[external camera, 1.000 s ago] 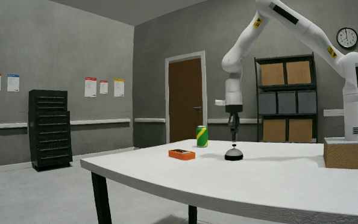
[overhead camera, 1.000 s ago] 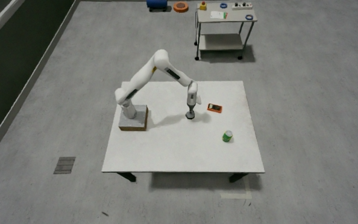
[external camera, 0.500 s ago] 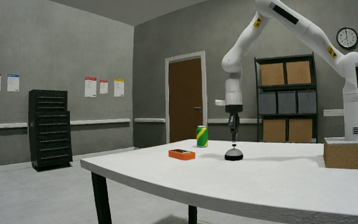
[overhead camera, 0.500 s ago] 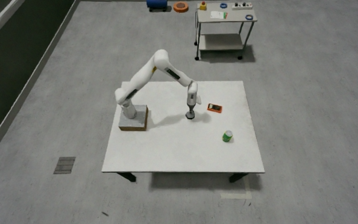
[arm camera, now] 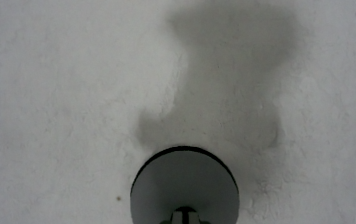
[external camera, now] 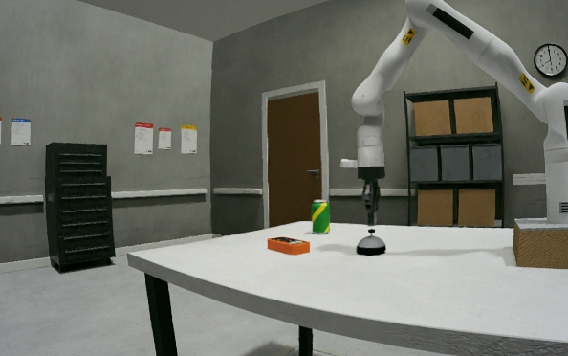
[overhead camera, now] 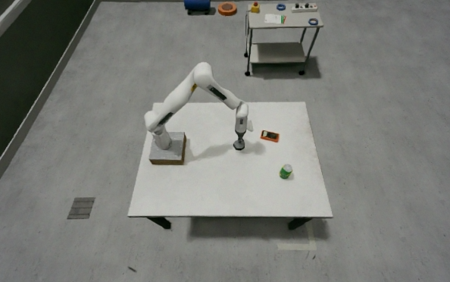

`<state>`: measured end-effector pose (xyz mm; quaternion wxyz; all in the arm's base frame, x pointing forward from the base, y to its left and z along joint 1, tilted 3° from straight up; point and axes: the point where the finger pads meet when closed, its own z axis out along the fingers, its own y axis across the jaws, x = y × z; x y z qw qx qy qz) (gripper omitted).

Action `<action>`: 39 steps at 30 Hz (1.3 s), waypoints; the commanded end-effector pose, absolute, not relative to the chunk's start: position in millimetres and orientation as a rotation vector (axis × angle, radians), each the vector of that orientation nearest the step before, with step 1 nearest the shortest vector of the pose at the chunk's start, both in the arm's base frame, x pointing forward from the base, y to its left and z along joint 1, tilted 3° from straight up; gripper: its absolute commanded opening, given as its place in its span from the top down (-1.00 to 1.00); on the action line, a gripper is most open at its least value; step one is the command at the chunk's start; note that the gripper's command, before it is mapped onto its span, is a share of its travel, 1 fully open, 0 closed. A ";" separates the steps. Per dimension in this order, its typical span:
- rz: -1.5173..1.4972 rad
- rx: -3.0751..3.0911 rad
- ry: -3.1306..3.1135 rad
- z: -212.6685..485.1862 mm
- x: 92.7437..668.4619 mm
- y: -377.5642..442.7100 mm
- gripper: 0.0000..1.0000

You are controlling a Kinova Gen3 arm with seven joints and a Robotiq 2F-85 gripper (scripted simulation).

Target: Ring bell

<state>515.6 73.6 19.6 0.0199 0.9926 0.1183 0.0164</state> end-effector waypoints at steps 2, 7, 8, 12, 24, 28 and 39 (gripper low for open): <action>0.052 3.080 0.367 18.2 515.9 73.5 0.80; 0.052 3.080 0.367 12.6 516.1 73.3 0.80; 0.052 3.080 0.367 12.0 516.1 73.3 0.80; 0.052 3.080 0.367 11.4 516.1 73.2 0.80; 0.052 3.080 0.367 11.4 516.1 73.2 0.80; 0.052 3.080 0.367 11.4 516.1 73.2 0.80; 0.052 3.080 0.367 11.4 516.1 73.2 0.80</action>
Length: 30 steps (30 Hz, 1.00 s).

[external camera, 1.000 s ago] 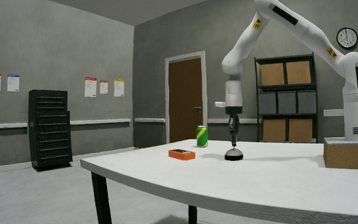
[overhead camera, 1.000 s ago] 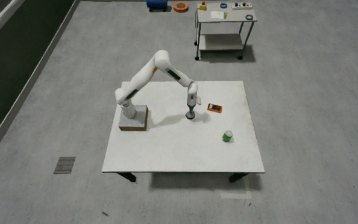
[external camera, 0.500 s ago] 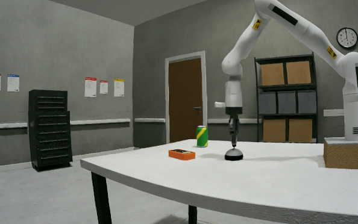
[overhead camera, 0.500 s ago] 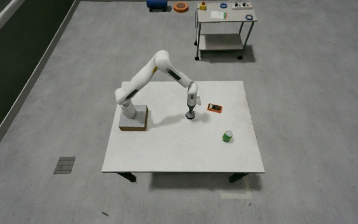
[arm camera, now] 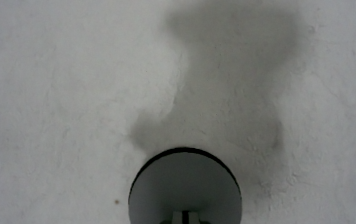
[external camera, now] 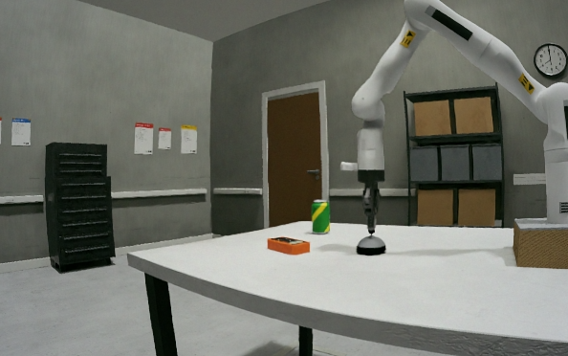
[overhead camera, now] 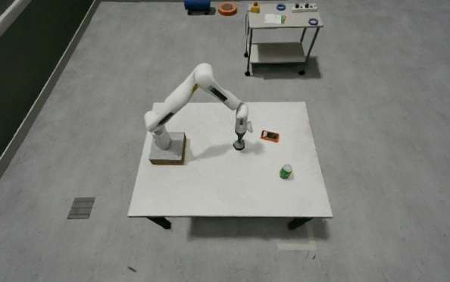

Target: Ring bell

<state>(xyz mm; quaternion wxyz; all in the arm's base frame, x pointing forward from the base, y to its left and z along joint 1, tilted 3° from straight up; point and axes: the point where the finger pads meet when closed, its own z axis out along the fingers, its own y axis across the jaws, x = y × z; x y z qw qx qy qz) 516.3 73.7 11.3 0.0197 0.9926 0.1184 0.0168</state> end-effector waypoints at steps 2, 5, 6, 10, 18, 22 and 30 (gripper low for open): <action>0.052 3.080 0.367 11.4 516.1 73.2 0.80; 0.052 3.080 0.367 11.4 516.1 73.2 0.80; 0.052 3.080 0.367 11.4 516.1 73.2 0.80; 0.052 3.080 0.367 11.2 516.1 73.2 0.80; 0.052 3.080 0.367 9.8 516.2 73.2 0.80; 0.052 3.080 0.367 8.7 516.2 73.1 0.80; 0.052 3.080 0.367 8.2 516.2 73.1 0.80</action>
